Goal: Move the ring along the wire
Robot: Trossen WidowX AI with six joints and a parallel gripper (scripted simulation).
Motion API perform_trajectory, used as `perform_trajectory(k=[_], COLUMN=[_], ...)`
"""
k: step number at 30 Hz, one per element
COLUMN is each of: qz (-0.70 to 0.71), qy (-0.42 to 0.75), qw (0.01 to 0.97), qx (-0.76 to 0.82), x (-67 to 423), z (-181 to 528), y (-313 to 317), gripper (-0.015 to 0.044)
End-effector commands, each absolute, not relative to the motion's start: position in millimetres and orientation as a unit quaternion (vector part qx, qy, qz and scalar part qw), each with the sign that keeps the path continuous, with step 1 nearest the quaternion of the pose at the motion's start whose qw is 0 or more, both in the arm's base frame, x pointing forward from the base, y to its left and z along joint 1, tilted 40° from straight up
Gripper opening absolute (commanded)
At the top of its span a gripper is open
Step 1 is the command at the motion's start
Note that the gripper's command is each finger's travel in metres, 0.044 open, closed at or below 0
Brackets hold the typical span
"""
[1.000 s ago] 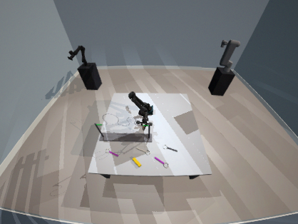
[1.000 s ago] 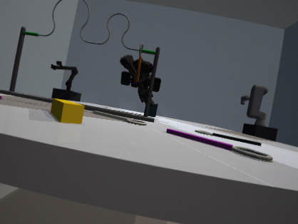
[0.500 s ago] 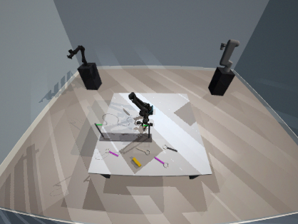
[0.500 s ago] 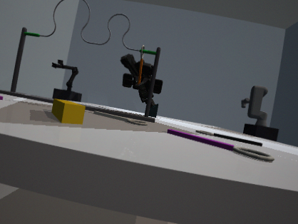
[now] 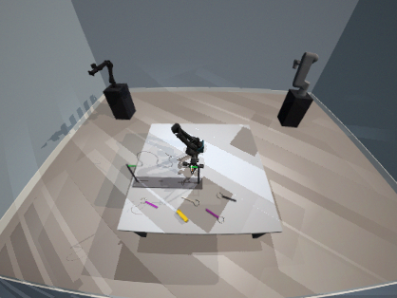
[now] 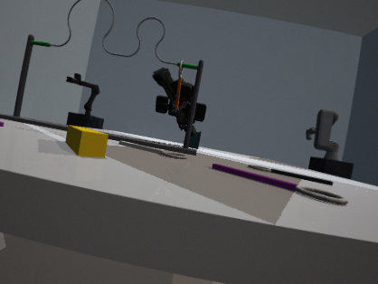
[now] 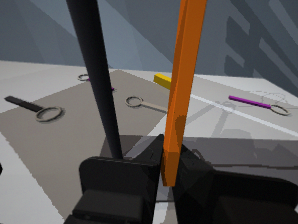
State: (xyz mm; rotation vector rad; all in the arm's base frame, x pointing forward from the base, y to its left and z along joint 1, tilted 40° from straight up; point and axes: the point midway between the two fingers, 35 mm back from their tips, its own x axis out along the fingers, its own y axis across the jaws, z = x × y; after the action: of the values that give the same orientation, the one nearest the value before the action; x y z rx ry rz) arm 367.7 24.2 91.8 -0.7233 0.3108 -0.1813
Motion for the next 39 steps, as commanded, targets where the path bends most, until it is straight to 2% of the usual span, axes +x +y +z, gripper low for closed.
perform_trajectory(k=[1, 15, 27, 39], qz=[-0.084, -0.084, -0.088, -0.084], qy=[0.152, 0.152, 0.152, 0.154], qw=[0.919, 0.919, 0.919, 0.919], qx=[-0.355, -0.355, -0.352, -0.353], x=[367, 367, 366, 334], z=[90, 90, 92, 99], y=[25, 25, 25, 36], gripper=[-0.015, -0.015, 0.016, 0.016])
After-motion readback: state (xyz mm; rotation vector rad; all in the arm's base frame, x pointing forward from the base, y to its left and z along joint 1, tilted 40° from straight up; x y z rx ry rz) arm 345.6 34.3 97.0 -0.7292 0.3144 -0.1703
